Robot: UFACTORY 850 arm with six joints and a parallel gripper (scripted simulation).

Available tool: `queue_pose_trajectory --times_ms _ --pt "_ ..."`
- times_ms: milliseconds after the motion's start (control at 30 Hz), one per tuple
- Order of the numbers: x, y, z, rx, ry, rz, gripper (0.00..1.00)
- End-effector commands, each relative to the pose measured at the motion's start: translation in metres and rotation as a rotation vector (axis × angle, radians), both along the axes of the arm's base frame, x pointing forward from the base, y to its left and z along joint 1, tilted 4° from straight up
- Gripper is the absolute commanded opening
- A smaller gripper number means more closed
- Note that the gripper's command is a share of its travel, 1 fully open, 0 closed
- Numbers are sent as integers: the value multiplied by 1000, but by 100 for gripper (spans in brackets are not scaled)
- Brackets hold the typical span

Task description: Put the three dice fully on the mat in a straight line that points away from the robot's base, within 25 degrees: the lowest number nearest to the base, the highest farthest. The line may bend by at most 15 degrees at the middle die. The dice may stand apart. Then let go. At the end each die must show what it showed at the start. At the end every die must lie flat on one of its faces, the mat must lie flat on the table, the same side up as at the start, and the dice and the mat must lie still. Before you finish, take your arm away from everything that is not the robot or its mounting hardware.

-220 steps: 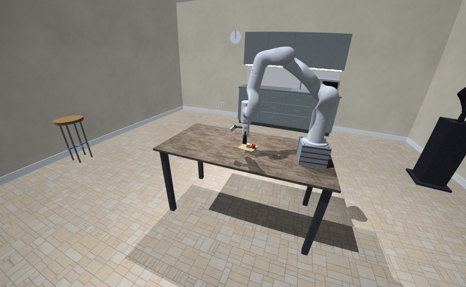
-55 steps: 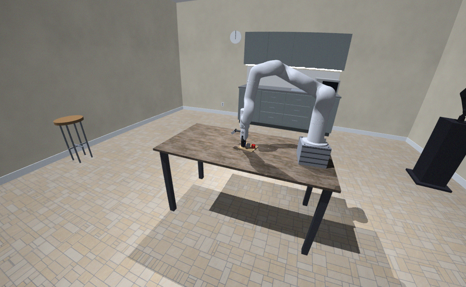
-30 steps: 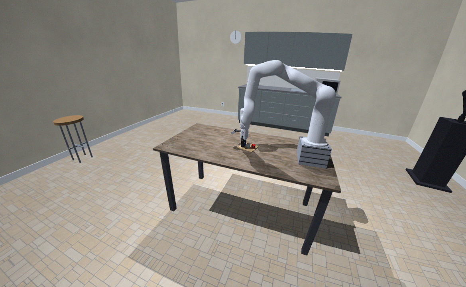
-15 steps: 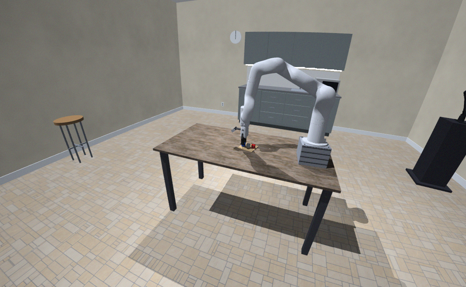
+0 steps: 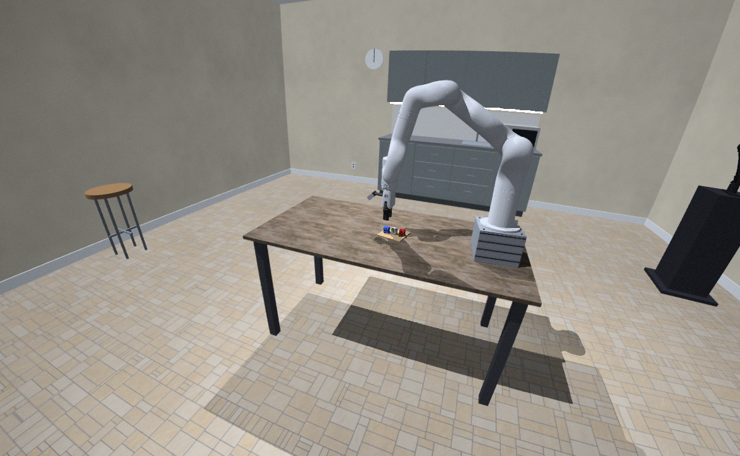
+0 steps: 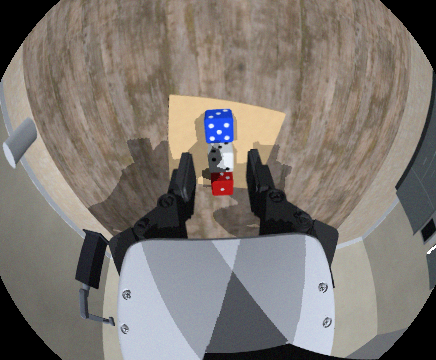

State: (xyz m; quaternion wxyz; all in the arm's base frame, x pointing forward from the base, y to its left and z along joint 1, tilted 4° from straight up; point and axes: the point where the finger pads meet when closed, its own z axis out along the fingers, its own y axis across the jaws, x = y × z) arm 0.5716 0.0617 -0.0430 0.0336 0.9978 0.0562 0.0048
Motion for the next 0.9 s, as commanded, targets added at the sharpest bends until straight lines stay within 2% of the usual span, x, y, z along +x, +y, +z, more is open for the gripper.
queue_pose_trajectory --times_ms 0,67,100,867 --pt "0 1 10 1 -1 0 47" --pt "0 1 10 1 -1 0 47" --pt "0 1 10 1 -1 0 100" --pt "0 1 10 1 -1 0 100"
